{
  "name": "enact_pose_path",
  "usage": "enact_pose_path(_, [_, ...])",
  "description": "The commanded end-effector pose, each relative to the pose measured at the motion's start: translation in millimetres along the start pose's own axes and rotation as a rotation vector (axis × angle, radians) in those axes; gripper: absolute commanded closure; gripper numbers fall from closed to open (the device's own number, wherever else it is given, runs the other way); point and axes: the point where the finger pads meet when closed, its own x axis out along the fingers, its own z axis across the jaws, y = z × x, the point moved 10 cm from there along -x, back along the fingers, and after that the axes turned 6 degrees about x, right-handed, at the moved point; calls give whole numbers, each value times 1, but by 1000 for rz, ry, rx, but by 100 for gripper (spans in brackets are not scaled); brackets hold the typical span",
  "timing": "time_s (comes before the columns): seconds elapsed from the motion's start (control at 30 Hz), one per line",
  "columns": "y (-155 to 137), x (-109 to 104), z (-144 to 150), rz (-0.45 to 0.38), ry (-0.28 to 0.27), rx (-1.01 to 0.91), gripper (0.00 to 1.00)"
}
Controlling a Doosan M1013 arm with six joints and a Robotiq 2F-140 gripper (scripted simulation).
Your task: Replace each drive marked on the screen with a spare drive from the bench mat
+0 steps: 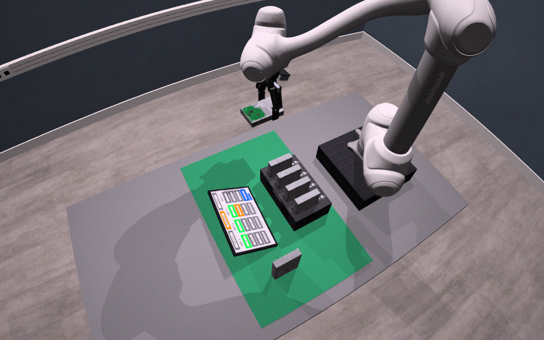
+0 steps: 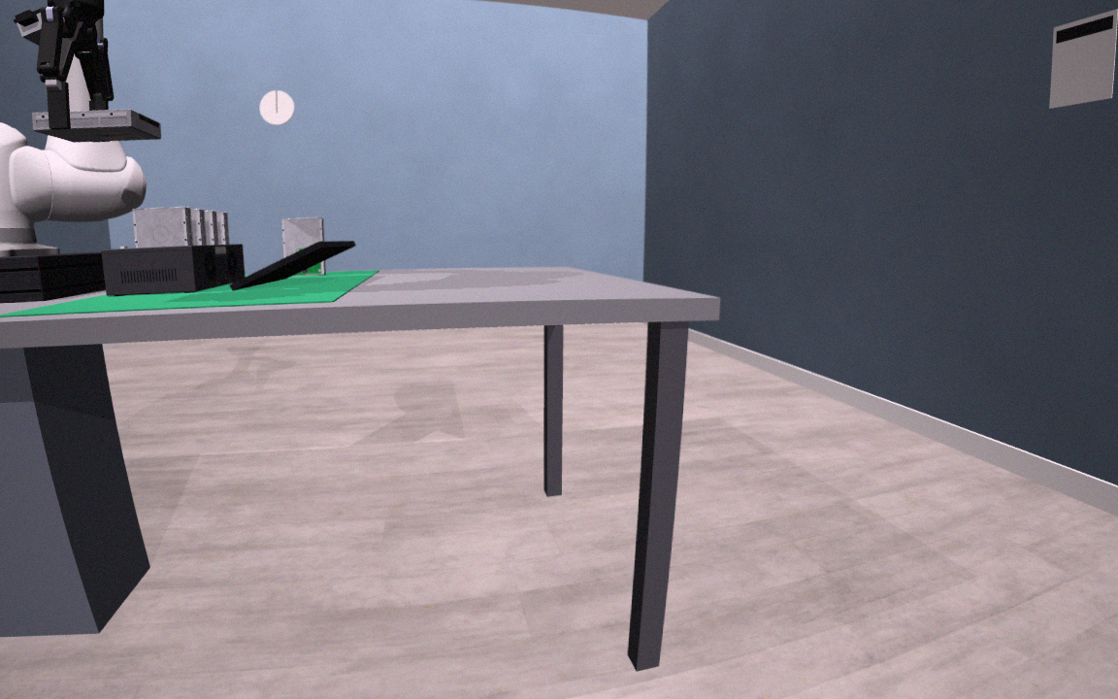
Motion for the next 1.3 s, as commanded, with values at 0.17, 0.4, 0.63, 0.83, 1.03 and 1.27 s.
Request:
enact_pose_path(0.17, [0, -1, 0, -1, 0, 94, 90])
enact_pose_path(0.4, [0, -1, 0, -1, 0, 276, 90])
enact_pose_path(0.63, [0, -1, 0, -2, 0, 384, 90])
enact_pose_path(0.83, [0, -1, 0, -2, 0, 433, 90])
enact_pose_path(1.03, [0, -1, 0, -2, 0, 442, 90])
enact_pose_path(1.27, [0, -1, 0, -2, 0, 502, 90])
